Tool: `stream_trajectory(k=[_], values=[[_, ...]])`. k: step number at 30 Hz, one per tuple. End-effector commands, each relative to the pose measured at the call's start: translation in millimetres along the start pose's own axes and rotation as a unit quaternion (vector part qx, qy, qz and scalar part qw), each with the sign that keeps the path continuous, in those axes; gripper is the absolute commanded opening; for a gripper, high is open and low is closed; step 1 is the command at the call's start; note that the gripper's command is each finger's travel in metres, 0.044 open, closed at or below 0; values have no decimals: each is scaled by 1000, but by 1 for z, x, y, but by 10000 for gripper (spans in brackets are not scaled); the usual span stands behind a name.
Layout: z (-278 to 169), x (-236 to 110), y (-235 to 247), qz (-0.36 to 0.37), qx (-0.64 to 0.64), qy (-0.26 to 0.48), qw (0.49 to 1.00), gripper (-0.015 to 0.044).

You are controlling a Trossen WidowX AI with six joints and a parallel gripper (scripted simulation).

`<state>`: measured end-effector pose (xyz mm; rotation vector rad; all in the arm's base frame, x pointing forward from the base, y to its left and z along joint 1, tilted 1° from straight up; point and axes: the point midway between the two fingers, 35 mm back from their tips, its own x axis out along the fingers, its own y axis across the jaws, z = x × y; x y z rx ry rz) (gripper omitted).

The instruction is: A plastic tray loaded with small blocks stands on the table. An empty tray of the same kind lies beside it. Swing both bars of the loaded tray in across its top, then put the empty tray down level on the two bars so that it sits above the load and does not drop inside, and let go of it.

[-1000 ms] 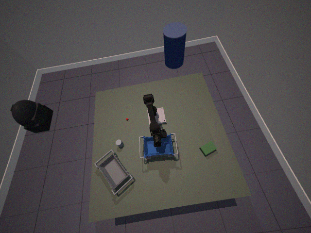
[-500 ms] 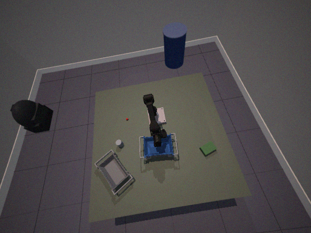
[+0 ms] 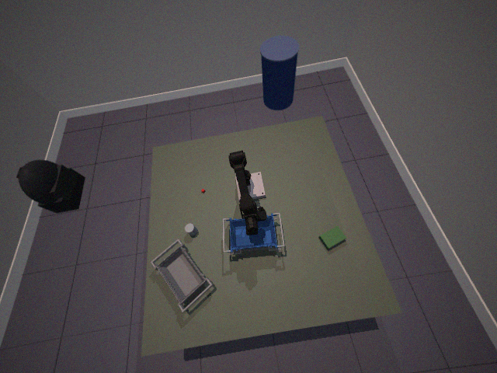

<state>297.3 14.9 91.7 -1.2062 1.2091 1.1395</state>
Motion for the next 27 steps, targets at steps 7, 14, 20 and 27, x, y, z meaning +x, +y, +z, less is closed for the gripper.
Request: stream_trajectory(k=[7, 14, 20, 27], values=[[0, 0, 0, 1, 0, -1, 1000, 425], [0, 0, 0, 0, 0, 0, 1000, 440], [0, -17, -3, 0, 0, 0, 1000, 440], [0, -52, -6, 0, 0, -1, 1000, 440]])
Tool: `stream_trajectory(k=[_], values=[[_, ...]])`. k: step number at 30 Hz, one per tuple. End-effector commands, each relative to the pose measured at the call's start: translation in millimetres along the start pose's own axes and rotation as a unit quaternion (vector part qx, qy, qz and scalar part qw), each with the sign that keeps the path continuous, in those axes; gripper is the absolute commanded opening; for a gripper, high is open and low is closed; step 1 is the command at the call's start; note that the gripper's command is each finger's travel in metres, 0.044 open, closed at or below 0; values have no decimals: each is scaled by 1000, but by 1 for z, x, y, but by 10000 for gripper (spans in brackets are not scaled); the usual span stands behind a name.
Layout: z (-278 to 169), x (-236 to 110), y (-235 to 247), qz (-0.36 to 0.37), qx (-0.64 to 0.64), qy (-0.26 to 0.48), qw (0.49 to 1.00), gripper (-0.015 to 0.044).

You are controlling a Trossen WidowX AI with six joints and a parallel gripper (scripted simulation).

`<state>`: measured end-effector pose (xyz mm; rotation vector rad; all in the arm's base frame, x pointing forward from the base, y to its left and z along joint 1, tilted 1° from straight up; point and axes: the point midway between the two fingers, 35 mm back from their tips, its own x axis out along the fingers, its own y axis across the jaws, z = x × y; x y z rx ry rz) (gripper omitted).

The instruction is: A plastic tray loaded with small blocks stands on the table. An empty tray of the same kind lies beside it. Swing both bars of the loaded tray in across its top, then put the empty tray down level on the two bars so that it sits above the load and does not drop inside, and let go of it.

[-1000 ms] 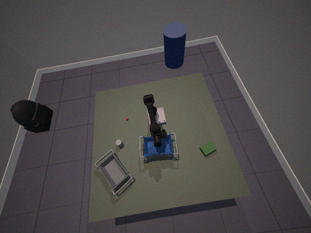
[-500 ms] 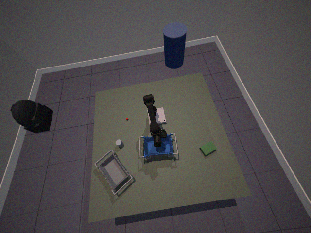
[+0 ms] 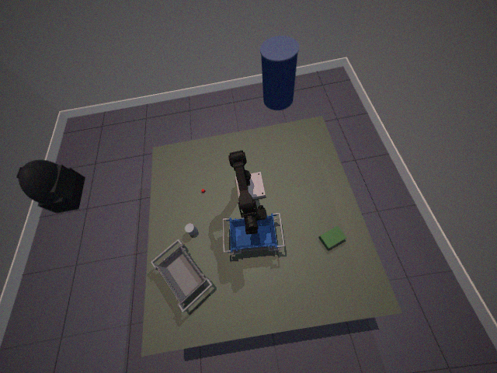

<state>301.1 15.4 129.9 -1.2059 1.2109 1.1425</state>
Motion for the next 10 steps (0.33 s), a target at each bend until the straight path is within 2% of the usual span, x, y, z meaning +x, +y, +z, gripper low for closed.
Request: stream_trajectory(k=[1, 10], values=[[0, -19, -1, -1, 1, -1, 1000, 440], [0, -65, 4, -1, 1, -1, 1000, 440]])
